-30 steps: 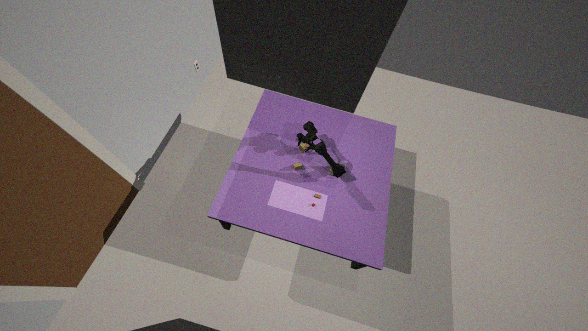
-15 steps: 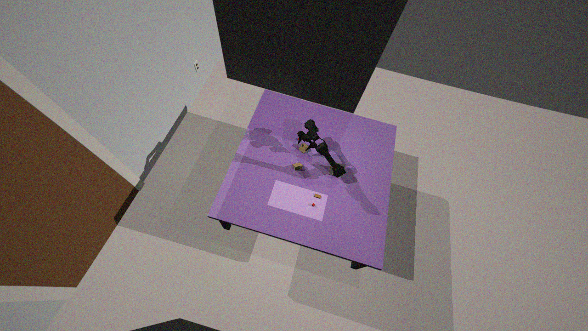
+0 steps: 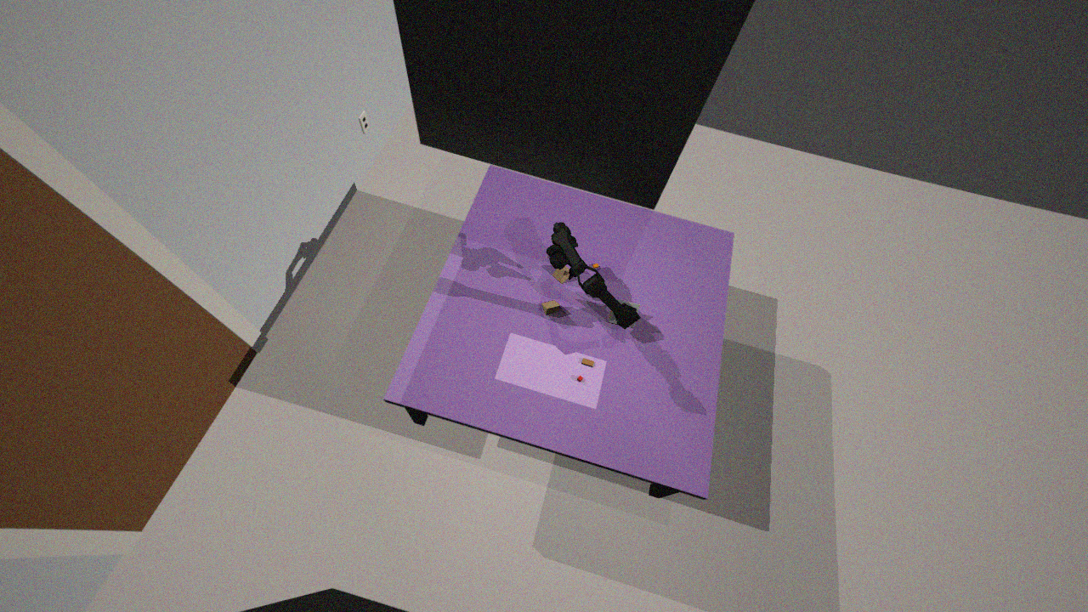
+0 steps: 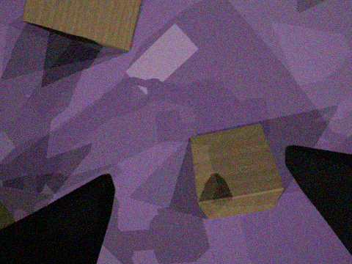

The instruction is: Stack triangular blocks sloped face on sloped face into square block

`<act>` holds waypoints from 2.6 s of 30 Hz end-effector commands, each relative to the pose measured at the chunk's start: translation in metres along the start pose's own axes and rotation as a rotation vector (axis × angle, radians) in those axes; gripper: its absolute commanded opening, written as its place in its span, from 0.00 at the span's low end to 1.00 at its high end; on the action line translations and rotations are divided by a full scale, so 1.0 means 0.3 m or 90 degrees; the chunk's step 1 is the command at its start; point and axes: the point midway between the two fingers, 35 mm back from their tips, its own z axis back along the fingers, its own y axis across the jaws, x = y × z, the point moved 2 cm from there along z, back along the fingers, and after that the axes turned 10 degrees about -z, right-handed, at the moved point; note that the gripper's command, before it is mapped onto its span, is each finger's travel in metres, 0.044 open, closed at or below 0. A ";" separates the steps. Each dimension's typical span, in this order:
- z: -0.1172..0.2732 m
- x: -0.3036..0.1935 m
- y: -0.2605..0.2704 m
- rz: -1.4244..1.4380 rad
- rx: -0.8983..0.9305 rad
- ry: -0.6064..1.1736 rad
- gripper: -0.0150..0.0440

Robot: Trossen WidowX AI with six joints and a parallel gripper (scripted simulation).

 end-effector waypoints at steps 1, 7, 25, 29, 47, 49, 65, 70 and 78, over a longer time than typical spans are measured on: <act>-0.053 0.114 0.008 0.011 -0.044 0.295 1.00; -0.079 0.248 0.008 0.018 -0.195 0.560 1.00; -0.149 0.167 -0.038 0.018 -0.195 0.560 1.00; -0.211 0.089 -0.068 0.018 -0.195 0.560 1.00; -0.279 -0.004 -0.084 0.018 -0.195 0.560 1.00; -0.279 -0.004 -0.084 0.018 -0.195 0.560 1.00; -0.281 -0.001 -0.085 0.020 -0.192 0.557 0.69; -0.281 -0.001 -0.085 0.020 -0.192 0.557 0.56; -0.199 0.013 -0.081 0.020 -0.193 0.558 0.25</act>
